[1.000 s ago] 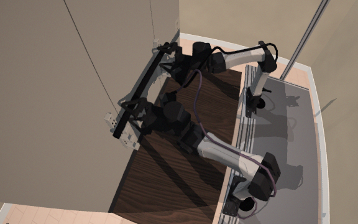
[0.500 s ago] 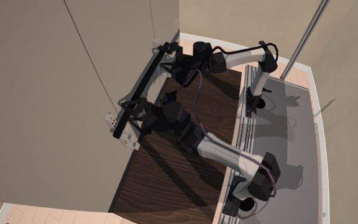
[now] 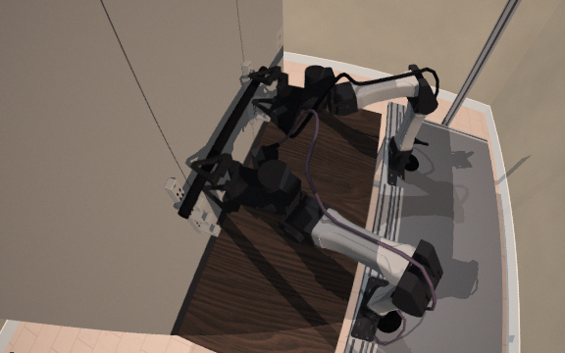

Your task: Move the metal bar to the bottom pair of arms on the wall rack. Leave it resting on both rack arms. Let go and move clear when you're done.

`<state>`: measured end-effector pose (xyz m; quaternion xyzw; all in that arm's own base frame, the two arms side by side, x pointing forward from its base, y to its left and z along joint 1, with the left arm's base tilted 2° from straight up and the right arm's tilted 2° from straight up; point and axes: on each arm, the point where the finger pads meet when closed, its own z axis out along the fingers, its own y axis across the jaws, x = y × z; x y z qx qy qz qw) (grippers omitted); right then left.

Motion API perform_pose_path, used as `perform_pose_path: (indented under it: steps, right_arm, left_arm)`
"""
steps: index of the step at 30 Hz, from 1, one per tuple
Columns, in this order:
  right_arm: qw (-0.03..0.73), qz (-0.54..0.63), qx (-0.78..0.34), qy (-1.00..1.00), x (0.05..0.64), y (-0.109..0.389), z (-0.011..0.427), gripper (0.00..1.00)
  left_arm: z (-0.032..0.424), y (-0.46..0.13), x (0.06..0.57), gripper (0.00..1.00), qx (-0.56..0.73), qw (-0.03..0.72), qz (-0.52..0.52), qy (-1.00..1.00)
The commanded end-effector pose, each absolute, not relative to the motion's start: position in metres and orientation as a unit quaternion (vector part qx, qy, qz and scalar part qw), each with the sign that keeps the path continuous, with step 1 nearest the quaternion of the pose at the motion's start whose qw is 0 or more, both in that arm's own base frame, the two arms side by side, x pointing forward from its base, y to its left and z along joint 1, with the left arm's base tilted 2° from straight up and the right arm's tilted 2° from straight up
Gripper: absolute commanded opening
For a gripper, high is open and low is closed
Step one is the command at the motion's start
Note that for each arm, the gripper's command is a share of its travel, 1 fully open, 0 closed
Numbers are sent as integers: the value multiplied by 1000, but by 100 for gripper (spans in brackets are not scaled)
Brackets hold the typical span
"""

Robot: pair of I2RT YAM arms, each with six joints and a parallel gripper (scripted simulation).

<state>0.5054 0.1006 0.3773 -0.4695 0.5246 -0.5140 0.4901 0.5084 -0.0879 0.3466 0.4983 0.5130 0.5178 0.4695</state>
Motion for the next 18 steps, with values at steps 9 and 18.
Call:
perform_pose_path:
  steps: [9,18]
  right_arm:
    - [496,-513,-466,523,505,100,385,100]
    - [497,-513,-465,522,508,103,388,100]
  left_arm:
    - [355,-93,506,100,497,477,522,502]
    - [355,-93,506,100,498,477,522,502]
